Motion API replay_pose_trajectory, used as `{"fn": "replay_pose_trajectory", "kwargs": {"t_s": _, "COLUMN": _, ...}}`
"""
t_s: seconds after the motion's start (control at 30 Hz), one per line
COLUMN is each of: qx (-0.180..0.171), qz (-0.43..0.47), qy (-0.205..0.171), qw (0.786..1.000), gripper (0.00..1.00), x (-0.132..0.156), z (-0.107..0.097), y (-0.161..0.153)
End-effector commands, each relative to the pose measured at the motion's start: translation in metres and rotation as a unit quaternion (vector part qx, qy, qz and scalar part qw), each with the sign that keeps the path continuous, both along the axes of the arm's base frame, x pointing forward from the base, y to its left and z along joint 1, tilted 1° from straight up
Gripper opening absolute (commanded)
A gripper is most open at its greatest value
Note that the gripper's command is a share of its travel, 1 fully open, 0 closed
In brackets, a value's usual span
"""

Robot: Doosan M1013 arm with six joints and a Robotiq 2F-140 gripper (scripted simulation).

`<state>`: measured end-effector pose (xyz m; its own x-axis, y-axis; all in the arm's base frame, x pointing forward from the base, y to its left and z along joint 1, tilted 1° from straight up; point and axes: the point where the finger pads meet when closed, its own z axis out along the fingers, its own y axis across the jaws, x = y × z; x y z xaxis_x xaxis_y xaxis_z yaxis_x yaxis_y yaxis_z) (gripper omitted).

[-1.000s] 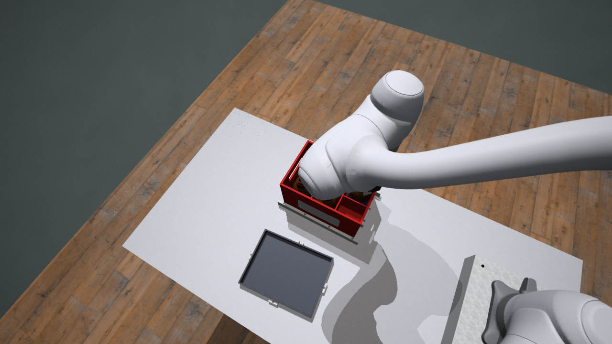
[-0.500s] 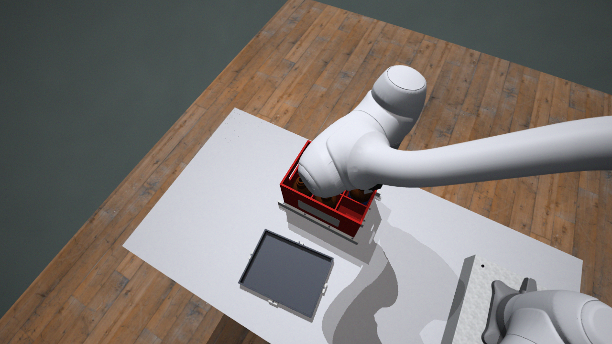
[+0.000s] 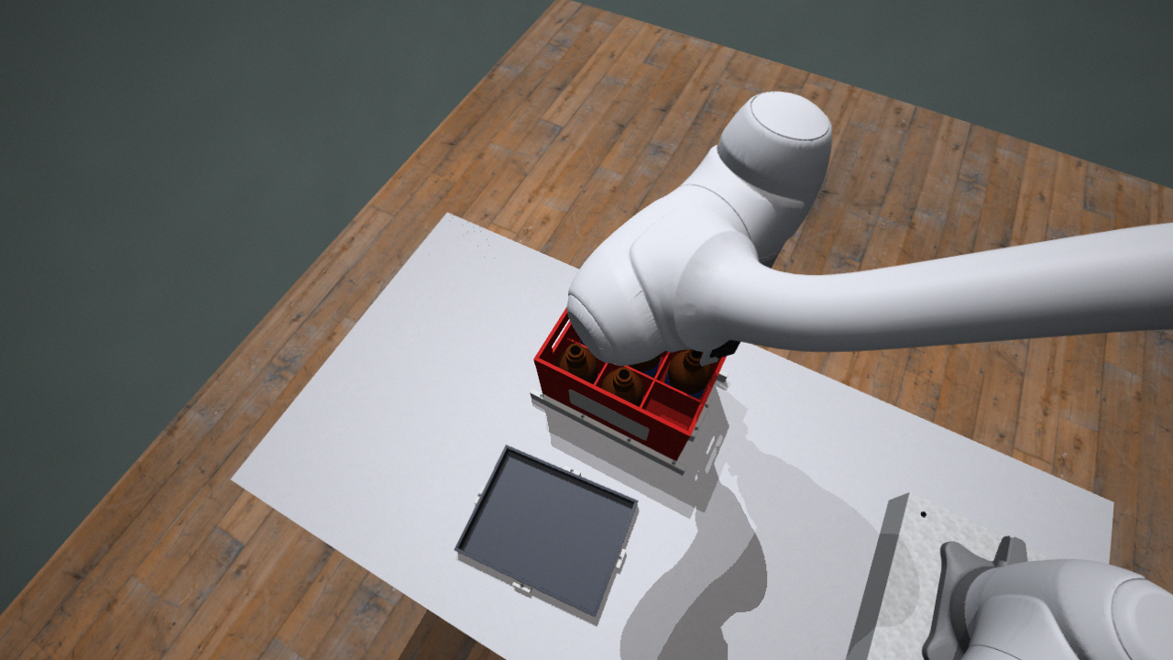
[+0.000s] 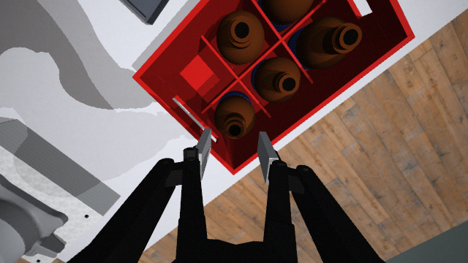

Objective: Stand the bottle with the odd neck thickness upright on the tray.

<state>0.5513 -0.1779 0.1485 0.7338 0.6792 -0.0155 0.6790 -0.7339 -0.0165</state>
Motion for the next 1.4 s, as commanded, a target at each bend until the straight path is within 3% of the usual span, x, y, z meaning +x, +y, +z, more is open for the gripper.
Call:
{"fn": "replay_pose_trajectory", "kwargs": {"t_s": 0.0, "qx": 0.0, "qz": 0.0, "qy": 0.0, "qw": 1.0, "gripper": 0.38, "x": 0.0, "z": 0.004, "y": 0.0}}
{"fn": "replay_pose_trajectory", "kwargs": {"t_s": 0.3, "qx": 0.0, "qz": 0.0, "qy": 0.0, "qw": 1.0, "gripper": 0.38, "x": 0.001, "z": 0.024, "y": 0.0}}
{"fn": "replay_pose_trajectory", "kwargs": {"t_s": 0.63, "qx": 0.0, "qz": 0.0, "qy": 0.0, "qw": 1.0, "gripper": 0.38, "x": 0.001, "z": 0.028, "y": 0.0}}
{"fn": "replay_pose_trajectory", "kwargs": {"t_s": 0.67, "qx": 0.0, "qz": 0.0, "qy": 0.0, "qw": 1.0, "gripper": 0.0, "x": 0.001, "z": 0.028, "y": 0.0}}
{"fn": "replay_pose_trajectory", "kwargs": {"t_s": 1.37, "qx": 0.0, "qz": 0.0, "qy": 0.0, "qw": 1.0, "gripper": 0.0, "x": 0.001, "z": 0.028, "y": 0.0}}
